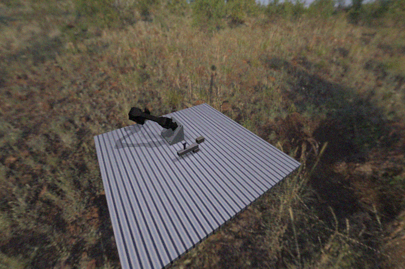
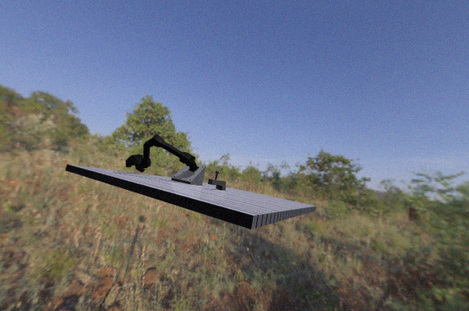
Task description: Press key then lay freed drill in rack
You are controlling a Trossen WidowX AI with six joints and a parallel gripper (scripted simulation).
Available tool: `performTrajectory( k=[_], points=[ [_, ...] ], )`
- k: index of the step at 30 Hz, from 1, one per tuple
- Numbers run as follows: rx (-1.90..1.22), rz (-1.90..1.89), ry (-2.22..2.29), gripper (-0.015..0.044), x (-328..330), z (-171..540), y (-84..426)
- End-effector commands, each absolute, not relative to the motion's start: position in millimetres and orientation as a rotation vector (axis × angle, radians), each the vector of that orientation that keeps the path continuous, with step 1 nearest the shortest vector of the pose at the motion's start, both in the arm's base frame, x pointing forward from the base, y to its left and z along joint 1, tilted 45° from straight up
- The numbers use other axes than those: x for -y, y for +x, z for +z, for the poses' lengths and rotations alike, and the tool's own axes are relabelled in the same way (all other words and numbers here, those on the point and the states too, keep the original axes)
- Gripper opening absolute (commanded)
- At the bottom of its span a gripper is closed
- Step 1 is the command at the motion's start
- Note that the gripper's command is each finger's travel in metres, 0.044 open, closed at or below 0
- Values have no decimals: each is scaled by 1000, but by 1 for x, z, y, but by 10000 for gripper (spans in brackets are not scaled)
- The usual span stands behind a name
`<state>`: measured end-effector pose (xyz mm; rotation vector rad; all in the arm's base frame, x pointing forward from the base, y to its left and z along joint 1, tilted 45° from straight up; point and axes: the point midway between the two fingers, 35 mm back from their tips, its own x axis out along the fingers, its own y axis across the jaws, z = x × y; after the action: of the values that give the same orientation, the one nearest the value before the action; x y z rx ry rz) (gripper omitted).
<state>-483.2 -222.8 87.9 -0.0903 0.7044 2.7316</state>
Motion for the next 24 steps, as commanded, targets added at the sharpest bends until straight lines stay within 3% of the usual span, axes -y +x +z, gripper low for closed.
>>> performTrajectory(
  k=[1, 15, 24],
  points=[
    [-704, 2732, -90, 374, 223, 88, -483],
    [-690, 2816, -92, 6, 249, 113, -475],
    [-631, 3021, -67, 0, 305, 171, -447]
  ],
)
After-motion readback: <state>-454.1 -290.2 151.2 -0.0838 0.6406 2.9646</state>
